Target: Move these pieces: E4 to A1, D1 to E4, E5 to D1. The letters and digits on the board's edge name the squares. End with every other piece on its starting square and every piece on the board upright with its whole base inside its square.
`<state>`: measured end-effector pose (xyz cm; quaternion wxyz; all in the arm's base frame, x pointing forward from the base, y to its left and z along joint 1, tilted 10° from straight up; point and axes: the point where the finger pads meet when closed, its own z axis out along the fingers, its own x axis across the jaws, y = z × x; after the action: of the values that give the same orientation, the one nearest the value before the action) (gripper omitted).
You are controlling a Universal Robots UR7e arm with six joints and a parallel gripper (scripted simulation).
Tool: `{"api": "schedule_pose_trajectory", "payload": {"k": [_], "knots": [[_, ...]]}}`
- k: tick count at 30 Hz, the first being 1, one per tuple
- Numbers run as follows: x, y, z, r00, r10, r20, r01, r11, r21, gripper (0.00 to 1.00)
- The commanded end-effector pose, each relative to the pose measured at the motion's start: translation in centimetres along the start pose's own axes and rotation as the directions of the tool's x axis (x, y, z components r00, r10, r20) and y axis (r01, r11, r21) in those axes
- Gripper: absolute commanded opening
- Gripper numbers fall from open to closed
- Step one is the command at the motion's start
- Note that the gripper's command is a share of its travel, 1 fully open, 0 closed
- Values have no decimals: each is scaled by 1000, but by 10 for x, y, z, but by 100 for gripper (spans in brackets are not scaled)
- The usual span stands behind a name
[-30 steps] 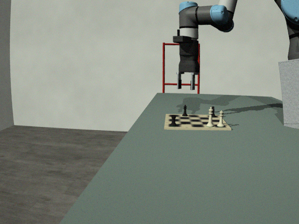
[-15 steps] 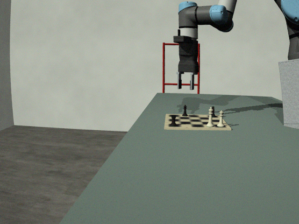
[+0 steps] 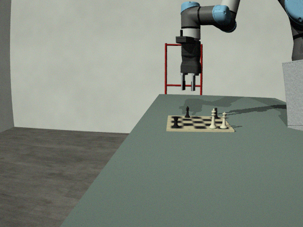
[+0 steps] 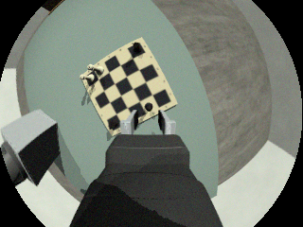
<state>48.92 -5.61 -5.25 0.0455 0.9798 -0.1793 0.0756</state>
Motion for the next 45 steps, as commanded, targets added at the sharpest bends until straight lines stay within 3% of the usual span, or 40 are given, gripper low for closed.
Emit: {"api": "schedule_pose_trajectory", "payload": {"k": [1, 27, 45], "knots": [[0, 0, 0, 1000, 0, -1, 0, 1000, 0, 73], [0, 0, 1, 1000, 0, -1, 0, 1000, 0, 73], [1, 0, 16, 1000, 0, -1, 0, 1000, 0, 73]]}}
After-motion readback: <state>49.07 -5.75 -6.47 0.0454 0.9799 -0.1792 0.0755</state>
